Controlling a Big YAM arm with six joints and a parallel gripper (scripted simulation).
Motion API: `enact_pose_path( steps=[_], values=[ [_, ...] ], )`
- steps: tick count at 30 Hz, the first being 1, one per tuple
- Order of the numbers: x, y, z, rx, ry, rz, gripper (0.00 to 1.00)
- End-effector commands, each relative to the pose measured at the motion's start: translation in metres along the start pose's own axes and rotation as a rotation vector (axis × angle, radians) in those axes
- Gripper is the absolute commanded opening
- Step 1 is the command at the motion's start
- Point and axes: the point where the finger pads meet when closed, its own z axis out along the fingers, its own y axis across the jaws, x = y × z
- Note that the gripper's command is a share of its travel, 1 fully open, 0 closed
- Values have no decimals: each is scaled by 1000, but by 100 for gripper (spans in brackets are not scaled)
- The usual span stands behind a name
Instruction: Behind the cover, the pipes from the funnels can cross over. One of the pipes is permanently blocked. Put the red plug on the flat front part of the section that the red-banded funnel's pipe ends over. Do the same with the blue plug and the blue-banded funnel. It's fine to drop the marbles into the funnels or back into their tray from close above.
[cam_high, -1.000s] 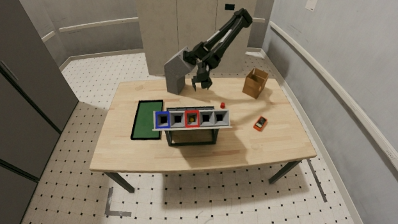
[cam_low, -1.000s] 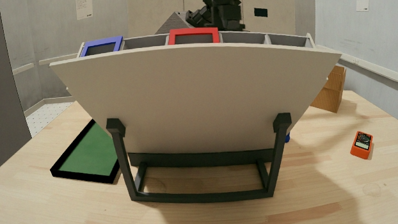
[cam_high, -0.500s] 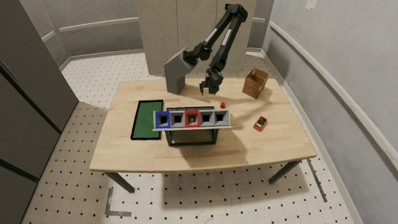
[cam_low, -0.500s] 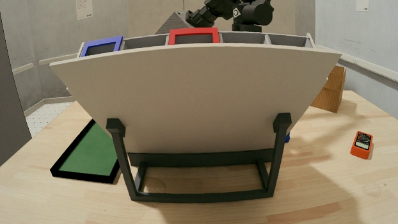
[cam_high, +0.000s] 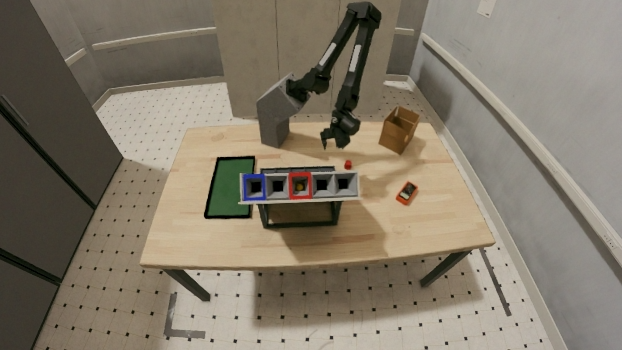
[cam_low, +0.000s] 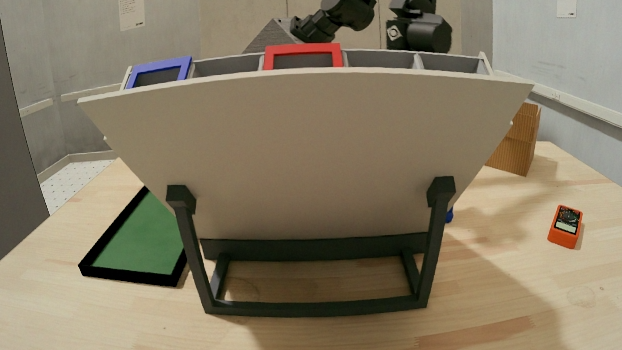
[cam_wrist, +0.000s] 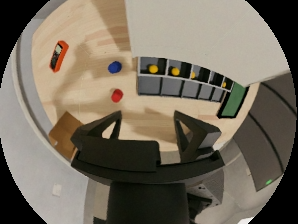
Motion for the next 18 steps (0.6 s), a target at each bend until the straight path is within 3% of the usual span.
enact_pose_path(
  steps=[1,8,18],
  values=[
    [9,36,12,-24,-19,49,87],
    [32,94,38,-21,-18,42,87],
    [33,98,39,-28,-20,51,87]
  ],
)
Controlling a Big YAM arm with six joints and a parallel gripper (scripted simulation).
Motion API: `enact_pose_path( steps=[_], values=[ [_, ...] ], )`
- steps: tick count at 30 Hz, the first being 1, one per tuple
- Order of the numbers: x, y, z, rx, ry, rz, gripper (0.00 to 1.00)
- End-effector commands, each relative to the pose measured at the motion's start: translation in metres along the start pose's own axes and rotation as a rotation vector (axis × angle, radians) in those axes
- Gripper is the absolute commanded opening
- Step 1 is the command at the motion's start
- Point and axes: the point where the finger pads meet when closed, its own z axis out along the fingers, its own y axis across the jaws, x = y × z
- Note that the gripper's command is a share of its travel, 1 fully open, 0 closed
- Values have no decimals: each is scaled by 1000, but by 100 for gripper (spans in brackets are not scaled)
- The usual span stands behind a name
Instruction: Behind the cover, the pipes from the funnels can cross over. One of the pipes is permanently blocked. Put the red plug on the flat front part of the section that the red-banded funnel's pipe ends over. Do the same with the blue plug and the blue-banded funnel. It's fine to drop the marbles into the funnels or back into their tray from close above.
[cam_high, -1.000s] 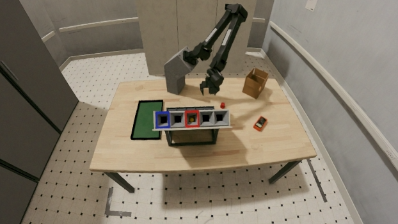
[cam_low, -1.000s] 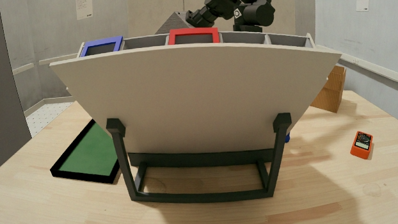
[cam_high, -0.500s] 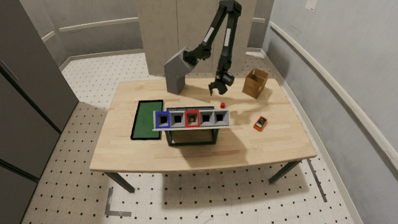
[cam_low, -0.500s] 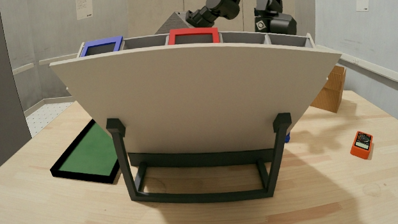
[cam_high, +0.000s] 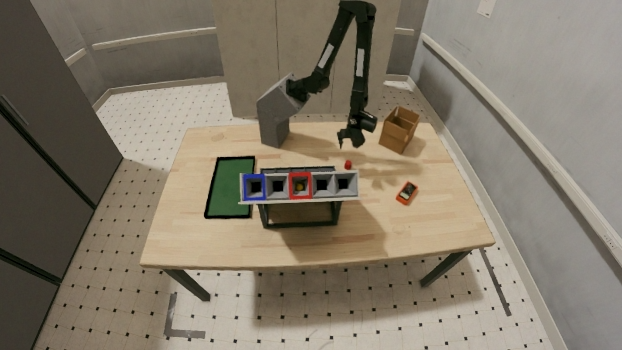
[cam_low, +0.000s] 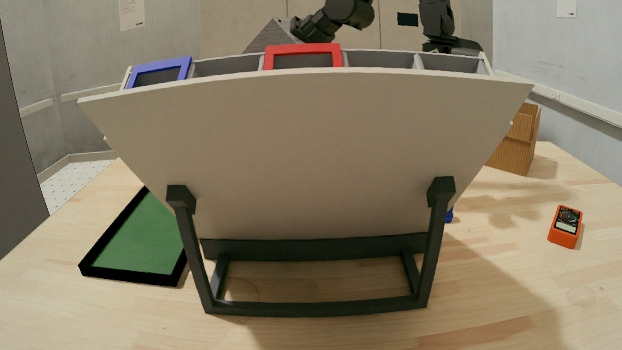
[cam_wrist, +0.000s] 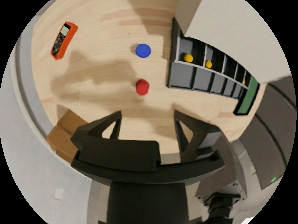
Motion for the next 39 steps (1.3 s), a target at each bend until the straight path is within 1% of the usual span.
enact_pose_path(
  steps=[1,9,24,39],
  values=[
    [-6,12,1,-21,-18,32,87],
    [-5,15,2,-26,-19,39,87],
    [-4,16,2,-13,-14,21,87],
    [-4,15,3,-11,-16,22,87]
  ],
)
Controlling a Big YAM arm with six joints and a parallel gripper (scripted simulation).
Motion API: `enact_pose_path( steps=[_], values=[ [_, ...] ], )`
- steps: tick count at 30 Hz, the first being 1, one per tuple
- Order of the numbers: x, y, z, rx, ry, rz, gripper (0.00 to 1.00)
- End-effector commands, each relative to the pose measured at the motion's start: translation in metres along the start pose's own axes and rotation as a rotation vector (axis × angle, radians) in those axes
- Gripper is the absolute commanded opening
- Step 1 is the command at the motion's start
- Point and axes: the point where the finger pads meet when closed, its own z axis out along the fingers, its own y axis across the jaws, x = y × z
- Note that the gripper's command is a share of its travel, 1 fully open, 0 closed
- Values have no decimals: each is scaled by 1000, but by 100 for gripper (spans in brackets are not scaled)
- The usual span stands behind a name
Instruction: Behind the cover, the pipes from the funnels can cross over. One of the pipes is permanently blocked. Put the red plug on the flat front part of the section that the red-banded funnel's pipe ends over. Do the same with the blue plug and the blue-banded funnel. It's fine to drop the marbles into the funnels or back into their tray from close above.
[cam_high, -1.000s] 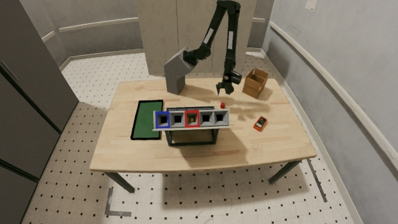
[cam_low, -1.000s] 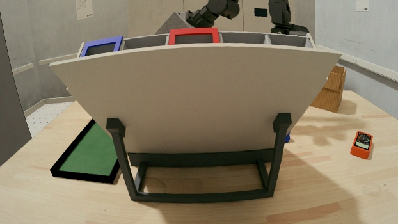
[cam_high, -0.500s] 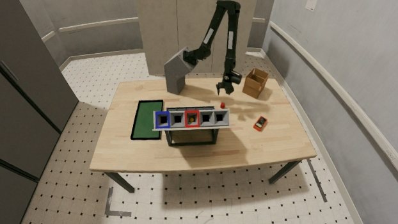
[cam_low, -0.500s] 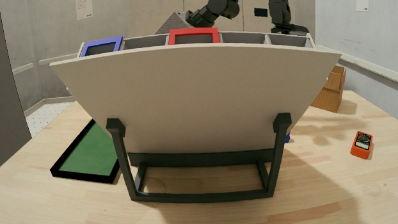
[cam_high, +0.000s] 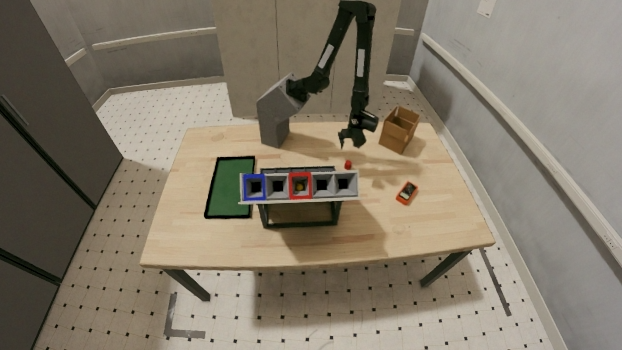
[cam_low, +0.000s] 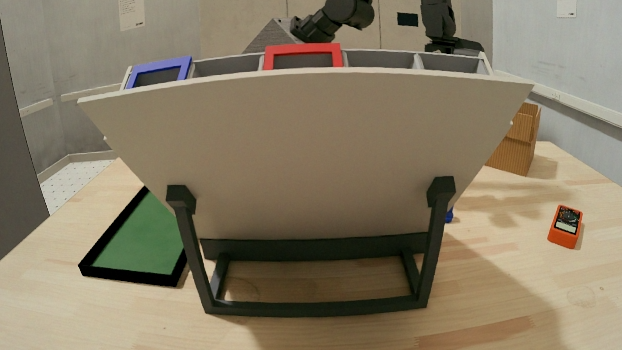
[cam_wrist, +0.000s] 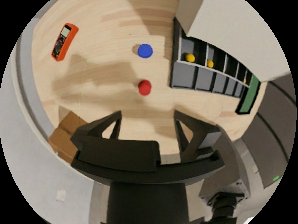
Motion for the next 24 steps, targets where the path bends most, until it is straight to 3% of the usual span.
enact_pose_path(
  steps=[1,4,19,24],
  values=[
    [-4,9,1,-7,-5,0,87],
    [-4,9,1,-7,-5,1,87],
    [-5,11,92,-8,-9,-1,87],
    [-4,10,92,-4,-7,-3,87]
  ],
)
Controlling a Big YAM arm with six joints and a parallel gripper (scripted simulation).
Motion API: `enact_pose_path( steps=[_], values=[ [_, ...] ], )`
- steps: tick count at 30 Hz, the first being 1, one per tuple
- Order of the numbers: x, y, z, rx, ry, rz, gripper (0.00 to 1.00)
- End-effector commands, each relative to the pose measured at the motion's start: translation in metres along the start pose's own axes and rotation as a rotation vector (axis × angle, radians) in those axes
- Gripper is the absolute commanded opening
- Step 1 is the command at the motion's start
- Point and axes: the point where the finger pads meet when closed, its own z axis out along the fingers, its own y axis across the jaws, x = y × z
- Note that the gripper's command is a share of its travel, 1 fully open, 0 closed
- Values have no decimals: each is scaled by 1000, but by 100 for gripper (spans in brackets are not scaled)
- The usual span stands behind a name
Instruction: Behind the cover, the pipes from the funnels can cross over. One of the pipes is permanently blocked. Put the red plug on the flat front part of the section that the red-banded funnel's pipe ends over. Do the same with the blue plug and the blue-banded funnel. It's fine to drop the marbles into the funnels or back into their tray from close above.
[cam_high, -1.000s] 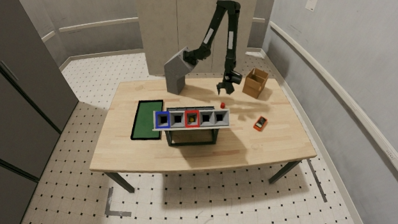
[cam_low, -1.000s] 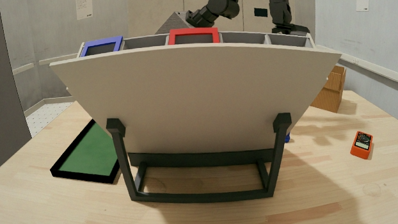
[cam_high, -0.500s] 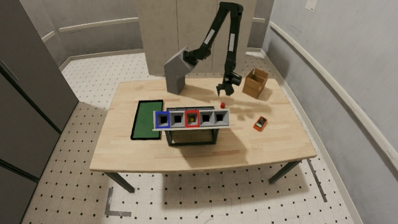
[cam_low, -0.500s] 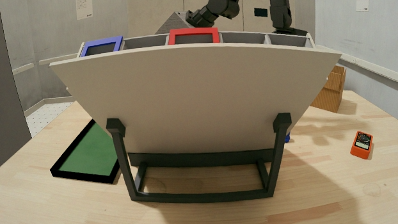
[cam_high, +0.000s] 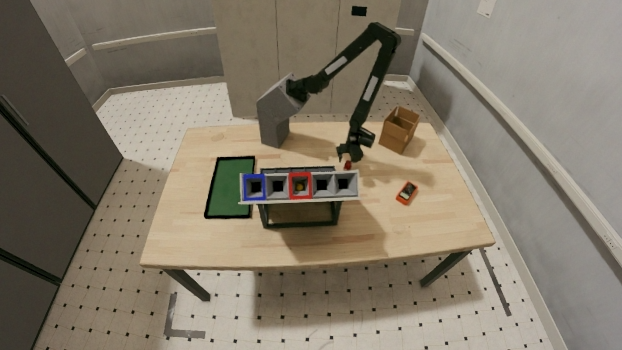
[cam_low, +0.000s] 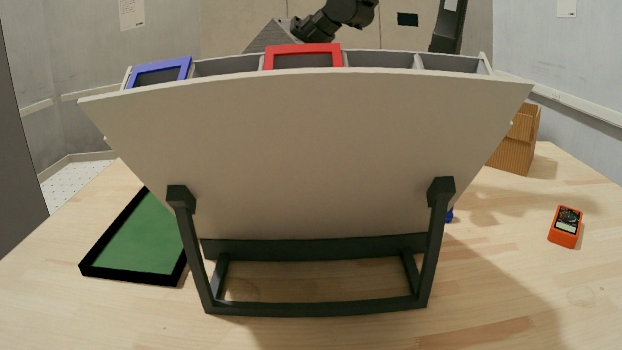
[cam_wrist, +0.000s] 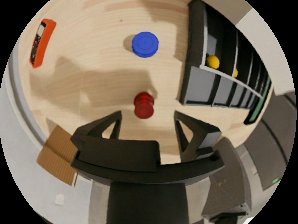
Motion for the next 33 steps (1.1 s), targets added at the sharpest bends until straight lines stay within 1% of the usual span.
enact_pose_path(
  steps=[1,14,29,33],
  values=[
    [-3,8,-1,-21,-17,8,87],
    [-1,5,-1,-7,-11,-1,87],
    [-1,6,24,-2,-11,1,87],
    [-1,6,25,-1,-11,0,87]
  ],
)
